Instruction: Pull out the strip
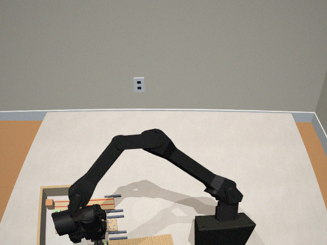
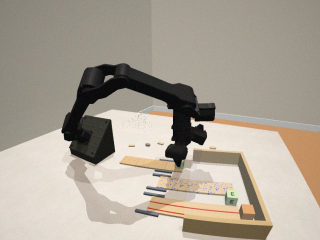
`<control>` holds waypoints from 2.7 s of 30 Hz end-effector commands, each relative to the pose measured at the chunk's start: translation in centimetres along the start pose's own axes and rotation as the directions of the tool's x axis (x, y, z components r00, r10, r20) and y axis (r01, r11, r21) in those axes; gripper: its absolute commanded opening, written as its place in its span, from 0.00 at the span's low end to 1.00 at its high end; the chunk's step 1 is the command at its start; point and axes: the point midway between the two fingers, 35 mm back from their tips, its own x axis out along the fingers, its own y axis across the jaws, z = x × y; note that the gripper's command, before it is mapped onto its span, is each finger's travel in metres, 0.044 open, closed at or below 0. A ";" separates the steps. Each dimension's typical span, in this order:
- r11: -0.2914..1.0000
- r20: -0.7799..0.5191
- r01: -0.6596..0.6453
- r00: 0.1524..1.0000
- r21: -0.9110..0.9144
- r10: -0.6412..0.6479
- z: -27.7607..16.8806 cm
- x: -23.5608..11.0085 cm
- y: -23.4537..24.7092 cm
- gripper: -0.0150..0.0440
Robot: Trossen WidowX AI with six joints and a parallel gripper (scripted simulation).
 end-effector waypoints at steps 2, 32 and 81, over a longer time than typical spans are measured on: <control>1.000 -0.003 0.007 1.000 -0.004 -0.007 -0.1 1.0 -0.1 0.68; 1.000 -0.004 0.003 1.000 -0.004 -0.003 -3.8 -1.7 -0.2 0.25; 1.000 -0.007 0.004 1.000 -0.008 -0.005 -10.3 -6.7 -0.6 0.25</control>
